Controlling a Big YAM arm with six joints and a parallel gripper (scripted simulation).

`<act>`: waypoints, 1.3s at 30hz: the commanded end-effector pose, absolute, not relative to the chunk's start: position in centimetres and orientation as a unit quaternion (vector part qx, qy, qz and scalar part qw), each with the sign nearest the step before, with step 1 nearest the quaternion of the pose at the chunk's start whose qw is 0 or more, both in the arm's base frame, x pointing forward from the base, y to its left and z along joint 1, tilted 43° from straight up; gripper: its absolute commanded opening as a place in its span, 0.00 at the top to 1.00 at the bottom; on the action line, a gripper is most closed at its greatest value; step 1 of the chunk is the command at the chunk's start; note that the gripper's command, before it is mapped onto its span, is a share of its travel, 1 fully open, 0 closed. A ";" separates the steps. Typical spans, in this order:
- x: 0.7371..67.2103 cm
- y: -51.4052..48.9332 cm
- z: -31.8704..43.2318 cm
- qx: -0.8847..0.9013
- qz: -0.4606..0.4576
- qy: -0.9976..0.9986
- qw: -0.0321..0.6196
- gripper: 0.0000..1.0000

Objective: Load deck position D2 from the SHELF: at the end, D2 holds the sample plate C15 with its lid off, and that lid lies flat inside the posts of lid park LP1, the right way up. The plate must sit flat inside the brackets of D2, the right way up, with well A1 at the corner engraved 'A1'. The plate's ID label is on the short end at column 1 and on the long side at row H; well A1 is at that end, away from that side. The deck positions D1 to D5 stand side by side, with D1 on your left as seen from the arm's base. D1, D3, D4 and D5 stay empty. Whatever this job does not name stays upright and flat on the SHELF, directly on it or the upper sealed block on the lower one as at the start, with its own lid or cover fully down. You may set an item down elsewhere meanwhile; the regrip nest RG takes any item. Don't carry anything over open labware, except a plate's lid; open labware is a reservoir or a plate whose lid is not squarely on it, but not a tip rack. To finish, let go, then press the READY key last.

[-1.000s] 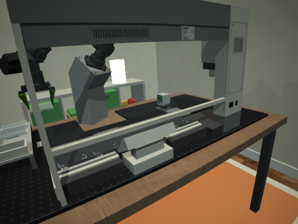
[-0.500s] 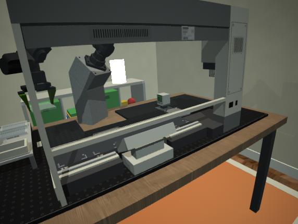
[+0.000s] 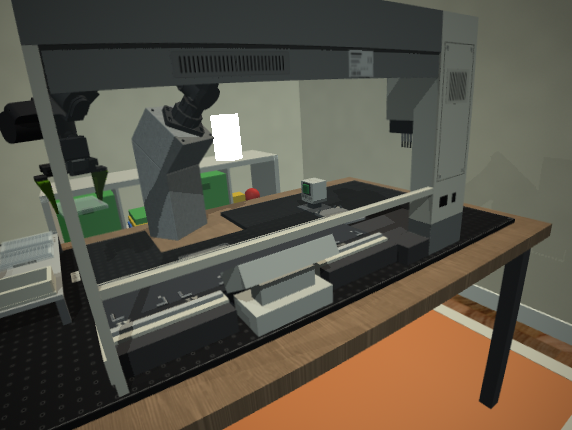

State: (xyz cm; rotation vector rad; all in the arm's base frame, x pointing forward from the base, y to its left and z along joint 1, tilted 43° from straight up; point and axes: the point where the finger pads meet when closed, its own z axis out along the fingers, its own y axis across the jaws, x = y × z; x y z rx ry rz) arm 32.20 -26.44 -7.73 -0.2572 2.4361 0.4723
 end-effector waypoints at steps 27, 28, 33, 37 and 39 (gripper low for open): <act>31.2 -27.1 -7.5 -0.226 0.128 0.903 0.343 1.00; 31.2 -27.1 -7.5 -0.226 0.128 0.903 0.343 1.00; 31.2 -27.1 -7.5 -0.271 0.111 0.890 0.349 1.00; 31.2 -27.1 -7.6 -0.306 0.097 0.879 0.353 1.00; 31.2 -27.1 -7.6 -0.324 0.090 0.873 0.355 1.00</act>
